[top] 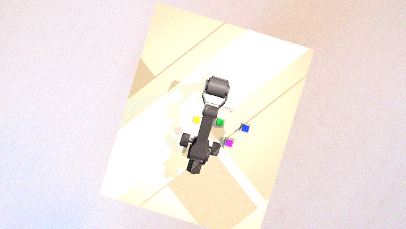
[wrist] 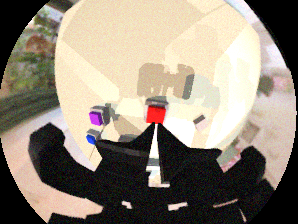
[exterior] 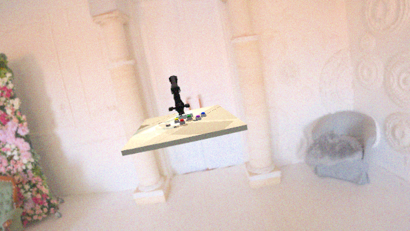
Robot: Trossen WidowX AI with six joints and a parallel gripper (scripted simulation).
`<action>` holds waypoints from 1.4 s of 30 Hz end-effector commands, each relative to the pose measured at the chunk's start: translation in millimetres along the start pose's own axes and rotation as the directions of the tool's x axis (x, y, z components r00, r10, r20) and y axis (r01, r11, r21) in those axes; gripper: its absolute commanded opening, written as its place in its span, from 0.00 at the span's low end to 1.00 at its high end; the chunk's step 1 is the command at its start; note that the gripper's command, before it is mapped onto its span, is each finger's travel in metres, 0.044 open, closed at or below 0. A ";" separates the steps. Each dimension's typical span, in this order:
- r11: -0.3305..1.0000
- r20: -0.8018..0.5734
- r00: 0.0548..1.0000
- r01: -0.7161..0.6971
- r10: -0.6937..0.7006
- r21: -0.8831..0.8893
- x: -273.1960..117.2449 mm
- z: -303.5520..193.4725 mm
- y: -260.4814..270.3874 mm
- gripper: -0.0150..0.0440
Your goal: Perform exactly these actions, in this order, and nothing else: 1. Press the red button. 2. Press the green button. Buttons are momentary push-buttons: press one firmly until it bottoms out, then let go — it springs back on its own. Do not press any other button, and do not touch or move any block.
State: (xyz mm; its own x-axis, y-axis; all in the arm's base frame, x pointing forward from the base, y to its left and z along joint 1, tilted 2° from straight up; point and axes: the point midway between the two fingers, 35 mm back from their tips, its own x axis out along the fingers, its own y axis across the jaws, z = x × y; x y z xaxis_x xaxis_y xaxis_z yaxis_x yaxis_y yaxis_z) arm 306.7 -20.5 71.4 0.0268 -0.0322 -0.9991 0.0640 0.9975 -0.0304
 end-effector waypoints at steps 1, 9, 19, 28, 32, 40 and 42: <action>1.000 0.005 1.000 0.003 -0.003 0.000 -37.1 1.7 -0.2 0.29; 1.000 0.004 1.000 0.003 -0.003 0.000 -60.7 -2.1 1.9 0.29; 1.000 -0.008 1.000 -0.006 0.006 -0.001 -59.8 -122.3 71.8 0.29; 1.000 -0.008 1.000 -0.006 0.006 -0.001 -51.3 -123.7 72.8 0.29; 1.000 -0.008 1.000 -0.005 0.005 -0.001 -5.4 -124.1 73.0 0.29; 1.000 -0.008 1.000 -0.005 0.005 -0.001 3.5 -125.0 72.7 0.29; 1.000 -0.008 1.000 -0.005 0.005 -0.001 6.5 -124.8 72.8 0.29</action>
State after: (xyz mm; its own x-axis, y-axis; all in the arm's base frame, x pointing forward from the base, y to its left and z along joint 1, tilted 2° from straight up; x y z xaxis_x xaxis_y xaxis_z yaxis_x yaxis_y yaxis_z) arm 189.1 60.7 66.5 0.0281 -0.0229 -0.9993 0.0621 0.9978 -0.0211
